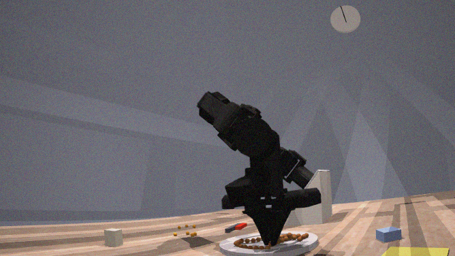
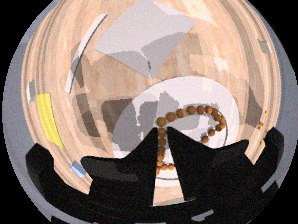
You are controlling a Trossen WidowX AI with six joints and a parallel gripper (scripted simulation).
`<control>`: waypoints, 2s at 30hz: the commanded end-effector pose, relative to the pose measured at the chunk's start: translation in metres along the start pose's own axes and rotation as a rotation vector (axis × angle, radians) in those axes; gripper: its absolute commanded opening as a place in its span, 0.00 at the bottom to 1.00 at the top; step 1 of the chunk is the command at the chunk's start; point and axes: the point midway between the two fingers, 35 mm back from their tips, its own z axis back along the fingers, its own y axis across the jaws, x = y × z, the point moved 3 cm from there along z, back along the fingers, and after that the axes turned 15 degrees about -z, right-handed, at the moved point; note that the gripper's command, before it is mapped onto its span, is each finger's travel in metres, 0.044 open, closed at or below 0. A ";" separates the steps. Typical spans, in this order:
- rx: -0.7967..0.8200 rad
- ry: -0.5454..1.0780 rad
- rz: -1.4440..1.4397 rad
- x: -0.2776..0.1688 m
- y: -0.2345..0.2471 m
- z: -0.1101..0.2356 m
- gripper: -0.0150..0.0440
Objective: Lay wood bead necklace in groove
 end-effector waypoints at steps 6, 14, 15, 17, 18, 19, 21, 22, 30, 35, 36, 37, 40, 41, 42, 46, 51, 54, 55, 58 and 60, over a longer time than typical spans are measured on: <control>0.000 -0.001 -0.001 0.000 0.000 0.000 0.25; 0.000 -0.001 -0.001 0.000 0.000 0.000 0.25; 0.000 -0.001 -0.001 0.000 0.000 0.000 0.25; 0.000 0.000 0.000 0.000 0.000 0.001 0.25; -0.001 0.000 0.002 0.000 0.000 0.002 0.25; -0.003 0.000 0.005 -0.001 0.000 0.004 0.25; -0.005 0.001 0.008 -0.002 0.000 0.006 0.25; -0.005 0.001 0.008 -0.002 0.000 0.006 0.25; -0.004 0.001 0.007 -0.001 0.010 0.006 0.25; -0.004 0.001 0.007 -0.001 0.010 0.006 0.25; -0.004 0.001 0.007 -0.001 0.010 0.006 0.25; -0.004 0.001 0.007 -0.001 0.010 0.005 0.25; -0.005 0.001 0.007 -0.001 0.010 0.001 0.25; -0.005 0.001 0.007 -0.001 0.010 -0.001 0.25; -0.005 0.001 0.007 -0.001 0.010 -0.002 0.25; -0.001 -0.004 0.001 0.001 0.010 0.002 0.30; -0.001 -0.004 0.001 0.001 0.010 0.002 0.52; -0.001 -0.004 0.001 0.001 0.010 0.002 0.65; -0.001 -0.004 0.001 0.001 0.010 0.002 0.70; -0.002 -0.003 0.001 0.000 0.010 0.002 0.83; -0.003 -0.001 0.005 0.000 0.010 0.005 0.92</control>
